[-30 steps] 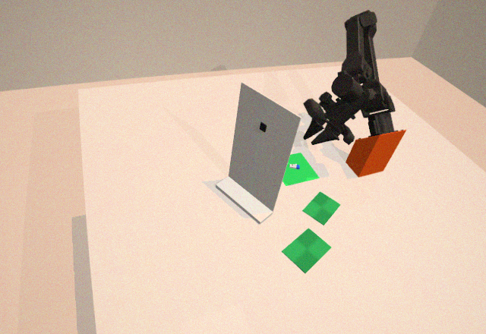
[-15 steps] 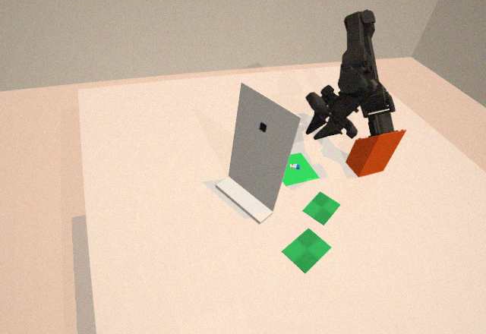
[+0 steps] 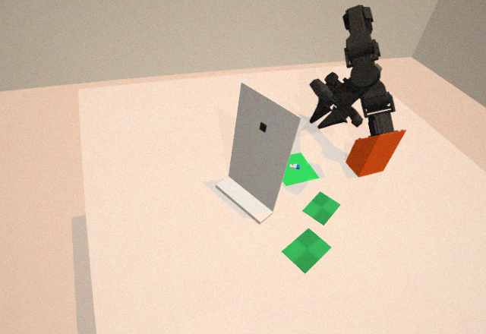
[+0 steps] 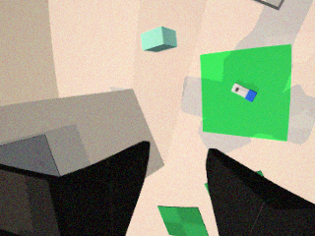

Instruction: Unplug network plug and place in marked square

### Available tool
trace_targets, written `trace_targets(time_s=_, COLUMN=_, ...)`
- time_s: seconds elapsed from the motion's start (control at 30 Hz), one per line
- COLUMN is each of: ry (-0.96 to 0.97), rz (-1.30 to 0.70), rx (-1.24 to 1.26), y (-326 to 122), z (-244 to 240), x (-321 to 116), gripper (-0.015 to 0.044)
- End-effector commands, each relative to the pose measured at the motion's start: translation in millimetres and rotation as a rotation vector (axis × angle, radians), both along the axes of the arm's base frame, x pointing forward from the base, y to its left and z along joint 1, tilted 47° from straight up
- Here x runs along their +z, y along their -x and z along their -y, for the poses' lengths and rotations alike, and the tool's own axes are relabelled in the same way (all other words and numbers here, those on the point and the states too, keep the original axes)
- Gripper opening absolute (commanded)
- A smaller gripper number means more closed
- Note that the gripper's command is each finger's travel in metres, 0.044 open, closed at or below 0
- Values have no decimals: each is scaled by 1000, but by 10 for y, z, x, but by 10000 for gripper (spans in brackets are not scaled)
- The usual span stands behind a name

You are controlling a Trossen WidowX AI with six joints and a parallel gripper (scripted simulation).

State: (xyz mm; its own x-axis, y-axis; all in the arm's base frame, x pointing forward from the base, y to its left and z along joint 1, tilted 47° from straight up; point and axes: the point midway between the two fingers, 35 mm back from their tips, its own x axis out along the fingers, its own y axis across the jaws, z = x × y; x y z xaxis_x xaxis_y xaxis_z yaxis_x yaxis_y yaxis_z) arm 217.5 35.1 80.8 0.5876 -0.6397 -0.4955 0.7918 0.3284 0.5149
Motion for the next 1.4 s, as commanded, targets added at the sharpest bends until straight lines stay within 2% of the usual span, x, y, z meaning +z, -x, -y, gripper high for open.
trace_targets(time_s=0.0, ry=-3, rz=5, rx=-4, y=6, z=-73, x=82, gripper=156)
trace_targets(time_s=0.47, ry=14, rz=46, rx=-19, y=56, z=-260, x=390, gripper=156)
trace_targets(time_s=0.83, ry=14, rz=46, rx=-19, y=56, z=-260, x=390, gripper=440)
trace_targets(time_s=1.37, ry=14, rz=46, rx=-19, y=56, z=-260, x=390, gripper=440)
